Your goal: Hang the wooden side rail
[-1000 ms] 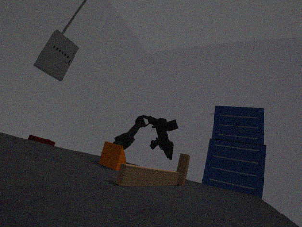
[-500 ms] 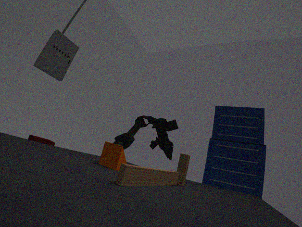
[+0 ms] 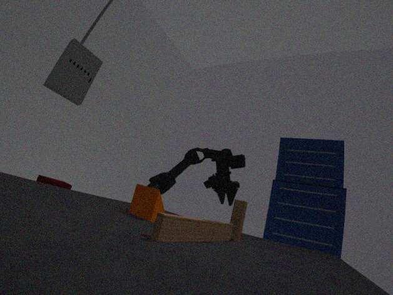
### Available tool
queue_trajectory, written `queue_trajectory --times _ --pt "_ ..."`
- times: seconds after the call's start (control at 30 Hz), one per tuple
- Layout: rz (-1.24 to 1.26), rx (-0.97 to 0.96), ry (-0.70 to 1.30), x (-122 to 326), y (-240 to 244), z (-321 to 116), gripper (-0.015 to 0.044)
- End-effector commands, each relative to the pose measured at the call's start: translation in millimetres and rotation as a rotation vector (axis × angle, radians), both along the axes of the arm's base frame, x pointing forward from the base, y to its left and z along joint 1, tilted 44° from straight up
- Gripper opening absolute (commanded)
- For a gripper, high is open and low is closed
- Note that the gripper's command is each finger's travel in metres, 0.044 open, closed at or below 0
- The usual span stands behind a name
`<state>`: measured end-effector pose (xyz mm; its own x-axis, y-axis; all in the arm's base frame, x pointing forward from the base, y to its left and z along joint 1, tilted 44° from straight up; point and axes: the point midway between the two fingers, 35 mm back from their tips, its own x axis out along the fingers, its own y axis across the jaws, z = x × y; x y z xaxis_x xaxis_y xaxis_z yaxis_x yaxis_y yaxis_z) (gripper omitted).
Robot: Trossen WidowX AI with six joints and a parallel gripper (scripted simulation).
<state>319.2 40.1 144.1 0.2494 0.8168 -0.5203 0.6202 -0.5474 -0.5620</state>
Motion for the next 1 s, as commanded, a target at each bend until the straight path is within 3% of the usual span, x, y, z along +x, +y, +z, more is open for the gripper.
queue_trajectory --times 0.0,0.27,0.97 --pt "0.096 -0.04 -0.028 8 -5 3 0.044" --pt "0.312 -0.072 -0.082 20 -12 10 0.044" --pt "0.317 -0.072 -0.084 20 -12 10 0.044"
